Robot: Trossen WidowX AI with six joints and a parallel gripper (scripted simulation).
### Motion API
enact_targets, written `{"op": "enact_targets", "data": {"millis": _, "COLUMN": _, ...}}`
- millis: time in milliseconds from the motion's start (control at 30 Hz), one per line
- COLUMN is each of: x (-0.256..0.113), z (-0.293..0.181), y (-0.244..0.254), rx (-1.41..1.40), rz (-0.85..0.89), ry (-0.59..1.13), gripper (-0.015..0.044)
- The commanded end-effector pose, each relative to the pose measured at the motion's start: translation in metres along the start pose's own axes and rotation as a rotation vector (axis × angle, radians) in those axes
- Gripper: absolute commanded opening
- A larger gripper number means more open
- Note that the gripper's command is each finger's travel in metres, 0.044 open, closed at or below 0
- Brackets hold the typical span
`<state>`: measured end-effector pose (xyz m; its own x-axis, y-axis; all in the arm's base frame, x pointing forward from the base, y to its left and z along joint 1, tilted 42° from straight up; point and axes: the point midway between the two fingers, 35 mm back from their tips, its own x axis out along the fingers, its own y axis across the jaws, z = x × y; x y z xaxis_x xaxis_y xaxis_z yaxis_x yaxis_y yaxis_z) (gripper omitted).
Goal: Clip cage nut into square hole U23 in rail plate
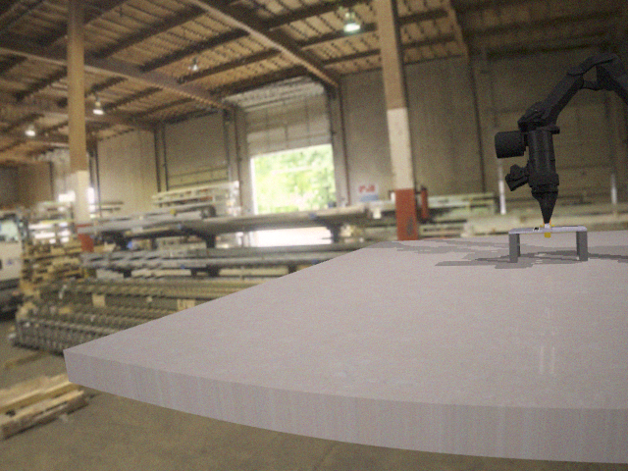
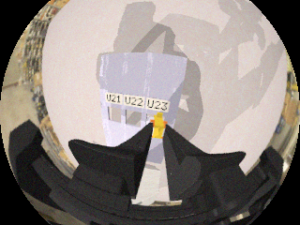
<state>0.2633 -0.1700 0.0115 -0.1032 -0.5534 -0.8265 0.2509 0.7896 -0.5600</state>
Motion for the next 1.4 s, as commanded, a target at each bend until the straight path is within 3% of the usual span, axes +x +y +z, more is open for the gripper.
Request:
{"op": "enact_targets", "data": {"millis": 0, "x": 0.0006, "z": -0.0001, "y": 0.0005, "rx": 0.002, "rz": -0.003, "ry": 0.0, "gripper": 0.0037}}
{"op": "enact_targets", "data": {"millis": 1367, "x": 0.0023, "z": 0.0, "y": 0.0044, "rx": 0.002, "rz": -0.1, "ry": 0.0, "gripper": 0.0037}}
